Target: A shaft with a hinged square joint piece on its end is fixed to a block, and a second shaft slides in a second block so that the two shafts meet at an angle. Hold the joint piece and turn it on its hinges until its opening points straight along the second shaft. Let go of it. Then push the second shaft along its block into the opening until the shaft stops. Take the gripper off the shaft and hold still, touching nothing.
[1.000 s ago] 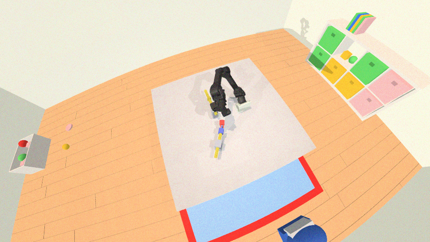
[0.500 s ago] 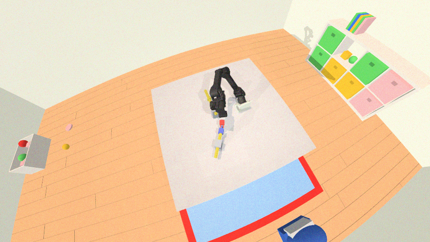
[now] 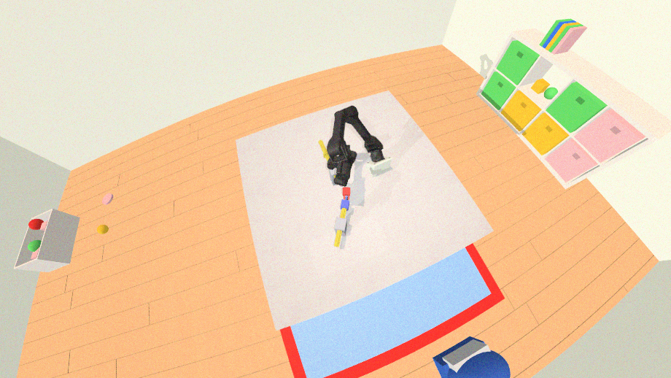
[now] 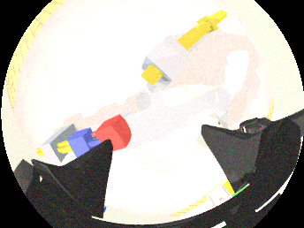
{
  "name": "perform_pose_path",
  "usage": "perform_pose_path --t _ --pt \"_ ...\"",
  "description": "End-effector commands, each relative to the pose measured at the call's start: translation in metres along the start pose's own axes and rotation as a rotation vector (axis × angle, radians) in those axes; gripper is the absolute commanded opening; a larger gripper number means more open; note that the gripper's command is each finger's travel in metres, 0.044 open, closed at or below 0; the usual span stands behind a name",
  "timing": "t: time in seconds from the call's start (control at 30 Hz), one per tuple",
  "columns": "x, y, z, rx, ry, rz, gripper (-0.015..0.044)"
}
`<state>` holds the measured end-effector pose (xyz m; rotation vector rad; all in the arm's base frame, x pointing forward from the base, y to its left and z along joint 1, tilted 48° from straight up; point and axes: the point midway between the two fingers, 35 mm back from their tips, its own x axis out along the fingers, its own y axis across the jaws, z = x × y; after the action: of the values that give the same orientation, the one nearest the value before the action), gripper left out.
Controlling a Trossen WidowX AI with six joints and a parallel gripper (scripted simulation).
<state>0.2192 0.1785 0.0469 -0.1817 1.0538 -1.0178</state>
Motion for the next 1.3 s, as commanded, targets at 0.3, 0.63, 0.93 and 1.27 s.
perform_pose_path --t 0.3,0.63,0.93,1.27 --pt "0.011 0.003 -0.001 0.362 -0.022 -0.033 0.0440" --pt "0.020 0.004 -0.001 0.649 -0.044 -0.055 0.0440" --pt "0.027 0.005 -0.002 0.906 -0.070 -0.070 0.0440" --pt "0.036 0.005 -0.003 1.192 -0.106 -0.081 0.0440"
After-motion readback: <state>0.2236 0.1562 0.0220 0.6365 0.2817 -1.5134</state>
